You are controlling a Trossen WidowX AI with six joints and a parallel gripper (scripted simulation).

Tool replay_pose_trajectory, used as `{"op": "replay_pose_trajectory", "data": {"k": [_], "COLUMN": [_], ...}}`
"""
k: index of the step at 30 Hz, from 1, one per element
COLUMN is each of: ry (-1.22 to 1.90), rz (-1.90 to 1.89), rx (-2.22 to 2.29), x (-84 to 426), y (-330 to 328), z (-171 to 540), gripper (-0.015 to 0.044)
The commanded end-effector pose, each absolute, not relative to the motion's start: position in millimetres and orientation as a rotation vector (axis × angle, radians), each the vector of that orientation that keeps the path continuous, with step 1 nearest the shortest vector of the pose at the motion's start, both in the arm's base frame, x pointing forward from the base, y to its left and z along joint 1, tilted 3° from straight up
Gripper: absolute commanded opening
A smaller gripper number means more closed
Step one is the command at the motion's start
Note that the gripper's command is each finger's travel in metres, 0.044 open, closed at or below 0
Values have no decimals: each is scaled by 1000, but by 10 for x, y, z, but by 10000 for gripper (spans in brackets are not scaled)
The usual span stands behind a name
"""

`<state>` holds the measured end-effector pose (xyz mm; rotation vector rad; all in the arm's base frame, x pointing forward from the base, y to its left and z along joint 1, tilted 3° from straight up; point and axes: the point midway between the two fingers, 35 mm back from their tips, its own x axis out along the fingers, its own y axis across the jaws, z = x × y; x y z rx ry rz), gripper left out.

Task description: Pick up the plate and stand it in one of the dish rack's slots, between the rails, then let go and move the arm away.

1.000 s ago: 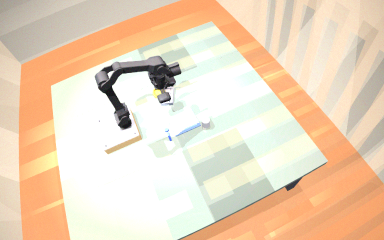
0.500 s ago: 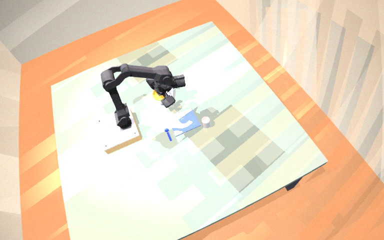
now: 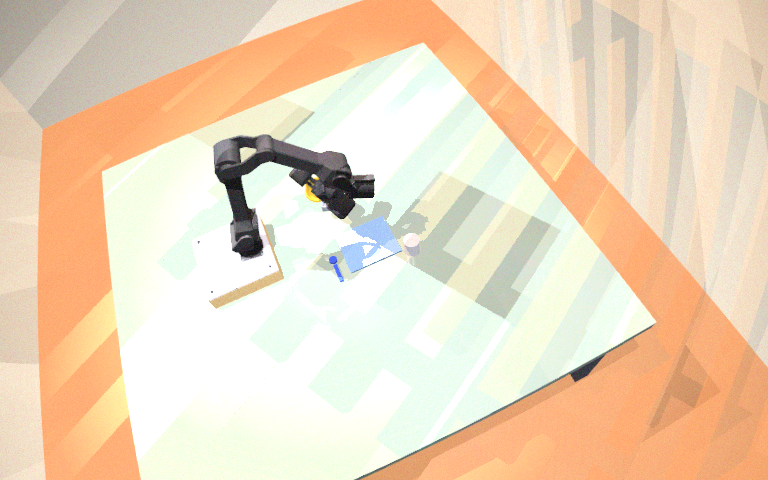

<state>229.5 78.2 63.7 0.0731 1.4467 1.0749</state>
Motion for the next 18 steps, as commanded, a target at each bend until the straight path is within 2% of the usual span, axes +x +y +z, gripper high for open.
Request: {"op": "replay_pose_trajectory", "data": {"k": [1,18], "ry": [1355,907], "rz": [1166,1394], "rx": [82,76], "x": [2287,2304], "y": [787,770], "z": [592,489], "gripper": [0,0]}}
